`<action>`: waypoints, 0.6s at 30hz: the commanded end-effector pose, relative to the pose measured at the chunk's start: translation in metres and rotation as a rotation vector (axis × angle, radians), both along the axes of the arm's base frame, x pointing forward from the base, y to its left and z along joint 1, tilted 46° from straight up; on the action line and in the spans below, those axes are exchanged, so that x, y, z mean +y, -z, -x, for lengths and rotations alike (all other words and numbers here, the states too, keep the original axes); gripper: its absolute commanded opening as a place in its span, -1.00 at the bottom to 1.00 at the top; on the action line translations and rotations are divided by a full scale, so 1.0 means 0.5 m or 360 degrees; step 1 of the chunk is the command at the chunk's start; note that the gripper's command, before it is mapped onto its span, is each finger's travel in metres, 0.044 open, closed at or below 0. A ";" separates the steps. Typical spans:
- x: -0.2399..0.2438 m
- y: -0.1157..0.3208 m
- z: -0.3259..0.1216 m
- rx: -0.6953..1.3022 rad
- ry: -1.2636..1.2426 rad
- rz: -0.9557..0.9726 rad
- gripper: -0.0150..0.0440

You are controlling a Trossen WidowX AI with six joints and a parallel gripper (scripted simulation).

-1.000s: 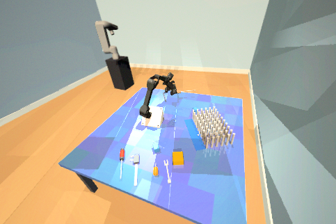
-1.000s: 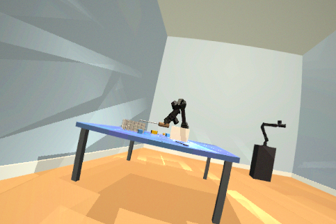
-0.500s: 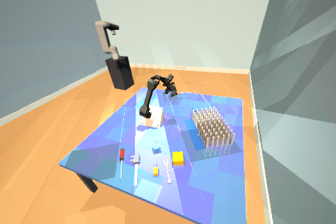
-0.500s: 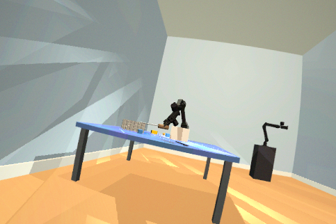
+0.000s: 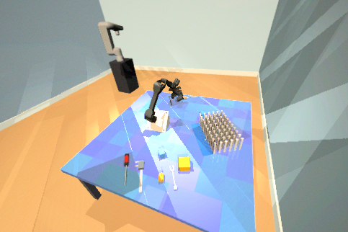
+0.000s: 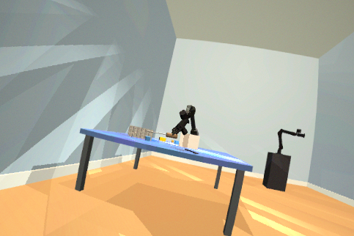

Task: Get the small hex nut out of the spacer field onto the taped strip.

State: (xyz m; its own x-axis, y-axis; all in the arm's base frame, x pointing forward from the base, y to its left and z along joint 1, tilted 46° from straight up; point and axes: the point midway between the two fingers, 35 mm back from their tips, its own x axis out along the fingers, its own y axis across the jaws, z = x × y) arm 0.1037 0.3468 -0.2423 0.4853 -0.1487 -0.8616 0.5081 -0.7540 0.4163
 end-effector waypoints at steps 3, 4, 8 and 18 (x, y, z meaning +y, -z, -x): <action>-0.011 0.009 -0.003 -0.0008 -0.0007 0.0004 -0.49; -0.012 0.011 -0.004 -0.0008 -0.0007 0.0004 -0.49; -0.019 0.017 -0.005 -0.0008 -0.0007 0.0004 -0.49; -0.035 0.031 -0.008 -0.0008 -0.0007 0.0004 -0.49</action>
State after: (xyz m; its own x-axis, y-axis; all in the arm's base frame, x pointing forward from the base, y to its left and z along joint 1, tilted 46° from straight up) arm 0.1066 0.3324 -0.2557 0.4858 -0.1489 -0.8613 0.5079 -0.7539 0.4168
